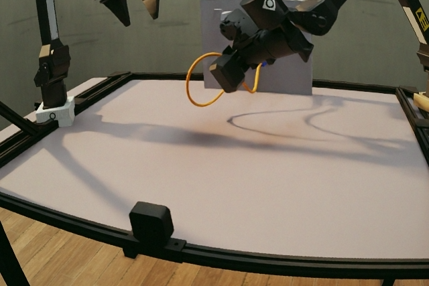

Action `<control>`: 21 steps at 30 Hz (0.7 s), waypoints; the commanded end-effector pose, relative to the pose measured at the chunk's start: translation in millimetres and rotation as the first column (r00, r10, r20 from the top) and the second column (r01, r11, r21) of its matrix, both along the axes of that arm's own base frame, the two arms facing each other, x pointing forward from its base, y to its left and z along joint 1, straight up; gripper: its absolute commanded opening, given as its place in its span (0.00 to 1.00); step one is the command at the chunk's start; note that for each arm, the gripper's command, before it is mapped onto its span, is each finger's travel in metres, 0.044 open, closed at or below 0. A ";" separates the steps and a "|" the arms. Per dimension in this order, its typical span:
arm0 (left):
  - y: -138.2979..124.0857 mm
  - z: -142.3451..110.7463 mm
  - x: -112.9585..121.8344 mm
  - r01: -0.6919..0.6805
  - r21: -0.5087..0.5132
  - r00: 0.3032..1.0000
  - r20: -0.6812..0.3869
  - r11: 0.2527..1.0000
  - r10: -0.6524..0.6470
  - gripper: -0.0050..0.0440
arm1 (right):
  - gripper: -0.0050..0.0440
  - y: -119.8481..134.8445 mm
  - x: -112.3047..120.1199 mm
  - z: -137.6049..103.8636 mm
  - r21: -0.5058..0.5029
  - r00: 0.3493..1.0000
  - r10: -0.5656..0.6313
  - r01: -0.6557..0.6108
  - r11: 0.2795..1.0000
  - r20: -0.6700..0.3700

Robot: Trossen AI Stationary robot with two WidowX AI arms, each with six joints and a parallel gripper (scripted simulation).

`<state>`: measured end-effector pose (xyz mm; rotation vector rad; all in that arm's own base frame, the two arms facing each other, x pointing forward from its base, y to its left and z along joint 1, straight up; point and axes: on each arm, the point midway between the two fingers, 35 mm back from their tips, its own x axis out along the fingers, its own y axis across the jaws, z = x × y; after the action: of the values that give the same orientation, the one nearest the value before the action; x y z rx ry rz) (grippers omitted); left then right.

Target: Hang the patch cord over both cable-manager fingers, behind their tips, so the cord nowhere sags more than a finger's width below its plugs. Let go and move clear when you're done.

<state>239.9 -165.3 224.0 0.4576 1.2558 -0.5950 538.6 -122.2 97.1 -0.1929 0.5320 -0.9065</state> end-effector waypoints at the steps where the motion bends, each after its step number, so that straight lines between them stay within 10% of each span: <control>1: 0.9 6.6 -1.7 -0.002 -0.012 1.000 0.018 1.000 0.002 1.00 | 0.15 -4.1 4.8 33.0 0.015 0.997 -0.009 0.008 1.000 0.072; 21: 0.9 6.6 -1.7 -0.002 -0.012 1.000 0.018 1.000 0.002 1.00 | 0.15 -22.8 4.5 51.2 0.079 0.994 -0.050 0.042 0.996 0.101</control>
<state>239.9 -165.3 224.0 0.4576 1.2558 -0.5950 540.0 -140.3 113.2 -0.1110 0.5409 -0.9262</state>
